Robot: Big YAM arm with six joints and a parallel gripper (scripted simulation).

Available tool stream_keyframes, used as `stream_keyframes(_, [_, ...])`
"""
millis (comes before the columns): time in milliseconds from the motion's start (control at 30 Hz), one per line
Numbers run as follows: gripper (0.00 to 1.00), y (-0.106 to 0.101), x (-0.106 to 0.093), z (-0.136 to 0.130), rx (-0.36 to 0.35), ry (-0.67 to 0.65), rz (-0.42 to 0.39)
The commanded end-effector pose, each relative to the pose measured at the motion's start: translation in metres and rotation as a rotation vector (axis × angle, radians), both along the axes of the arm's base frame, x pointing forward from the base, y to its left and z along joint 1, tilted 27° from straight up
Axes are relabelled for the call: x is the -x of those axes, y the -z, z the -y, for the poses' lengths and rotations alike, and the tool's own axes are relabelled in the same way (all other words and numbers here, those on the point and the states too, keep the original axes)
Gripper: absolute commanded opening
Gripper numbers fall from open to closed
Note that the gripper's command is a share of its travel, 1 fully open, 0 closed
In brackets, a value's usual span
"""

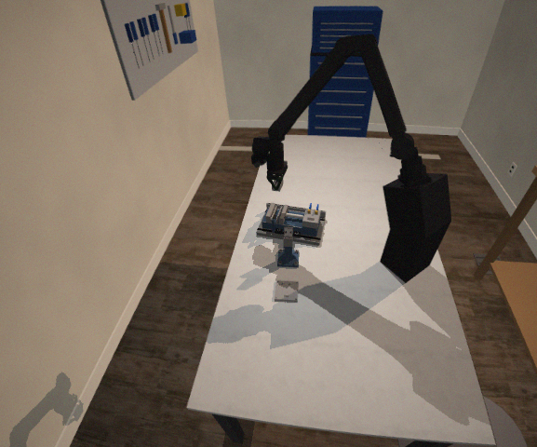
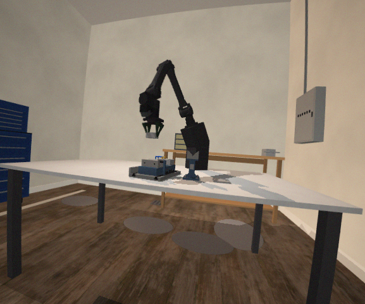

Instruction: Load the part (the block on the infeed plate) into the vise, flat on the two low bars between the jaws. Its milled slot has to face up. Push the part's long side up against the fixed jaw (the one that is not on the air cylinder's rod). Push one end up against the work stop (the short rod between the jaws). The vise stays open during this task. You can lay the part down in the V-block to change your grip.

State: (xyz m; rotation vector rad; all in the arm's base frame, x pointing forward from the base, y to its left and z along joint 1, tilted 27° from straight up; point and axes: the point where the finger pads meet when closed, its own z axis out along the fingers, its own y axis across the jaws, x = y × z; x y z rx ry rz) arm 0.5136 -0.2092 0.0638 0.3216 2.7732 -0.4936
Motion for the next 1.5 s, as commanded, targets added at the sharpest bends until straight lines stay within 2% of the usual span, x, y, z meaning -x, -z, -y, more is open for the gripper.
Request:
stream_keyframes(0, [0.0,-0.008,-0.019,0.012,0.009,0.009,0.041])
stream_keyframes(67, [0.0,-0.007,-0.022,0.005,0.009,-0.006,0.04])
stream_keyframes(533, [0.0,0.014,-0.024,0.023,0.012,0.003,0.035])
stream_keyframes(667, [0.0,0.018,-0.029,0.015,0.011,-0.014,0.035])
stream_keyframes(833, [0.0,0.027,-0.028,0.028,0.011,0.002,0.034])
stream_keyframes(967, [0.0,0.034,-0.033,0.024,0.011,-0.011,0.033])
stream_keyframes(1167, [0.0,0.04,-0.032,0.034,0.011,0.003,0.033])
stream_keyframes(1267, [0.0,0.045,-0.037,0.028,0.011,-0.013,0.032])
stream_keyframes(1467, [0.0,0.053,-0.036,0.037,0.011,-0.003,0.031])
